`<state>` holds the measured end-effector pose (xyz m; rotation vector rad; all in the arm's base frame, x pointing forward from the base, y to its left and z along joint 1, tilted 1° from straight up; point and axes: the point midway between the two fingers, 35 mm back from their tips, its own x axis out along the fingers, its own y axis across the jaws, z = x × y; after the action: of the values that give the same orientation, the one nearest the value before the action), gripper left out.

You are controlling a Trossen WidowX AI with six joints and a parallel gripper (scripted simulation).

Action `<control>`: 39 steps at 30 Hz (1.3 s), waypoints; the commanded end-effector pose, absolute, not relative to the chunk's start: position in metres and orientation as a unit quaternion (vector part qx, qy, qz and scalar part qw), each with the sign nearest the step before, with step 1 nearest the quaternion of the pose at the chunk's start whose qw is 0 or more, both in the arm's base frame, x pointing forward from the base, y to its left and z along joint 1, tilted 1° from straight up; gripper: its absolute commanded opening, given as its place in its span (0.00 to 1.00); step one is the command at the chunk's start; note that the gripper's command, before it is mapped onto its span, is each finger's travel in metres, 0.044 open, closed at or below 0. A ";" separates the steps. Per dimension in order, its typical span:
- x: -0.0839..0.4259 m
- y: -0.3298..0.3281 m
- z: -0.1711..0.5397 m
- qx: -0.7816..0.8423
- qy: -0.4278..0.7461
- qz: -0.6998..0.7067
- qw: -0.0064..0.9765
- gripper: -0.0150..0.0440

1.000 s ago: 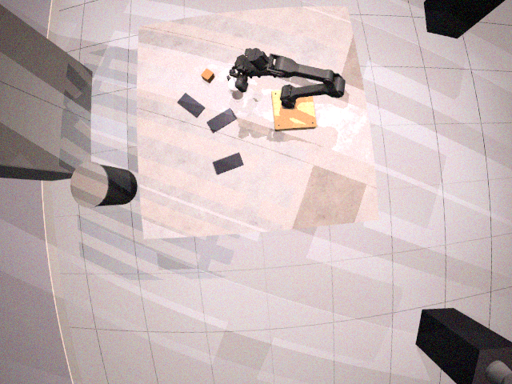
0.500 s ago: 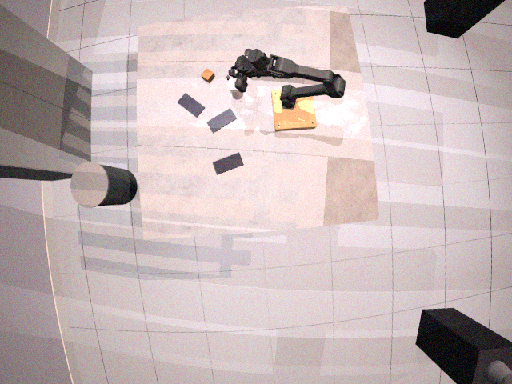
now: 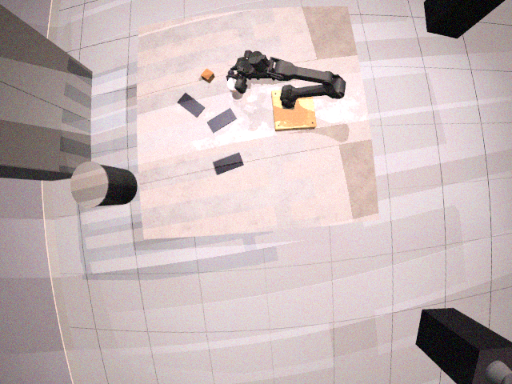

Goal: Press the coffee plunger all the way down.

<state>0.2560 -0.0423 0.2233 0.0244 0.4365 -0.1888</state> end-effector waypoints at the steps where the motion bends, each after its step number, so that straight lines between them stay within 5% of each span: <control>1: 0.255 -0.042 0.195 0.011 0.247 -0.091 0.965 0.46; 39: 0.272 -0.048 0.145 0.011 0.246 -0.091 0.965 0.46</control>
<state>0.2756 -0.0480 0.1747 0.0241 0.4095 -0.1882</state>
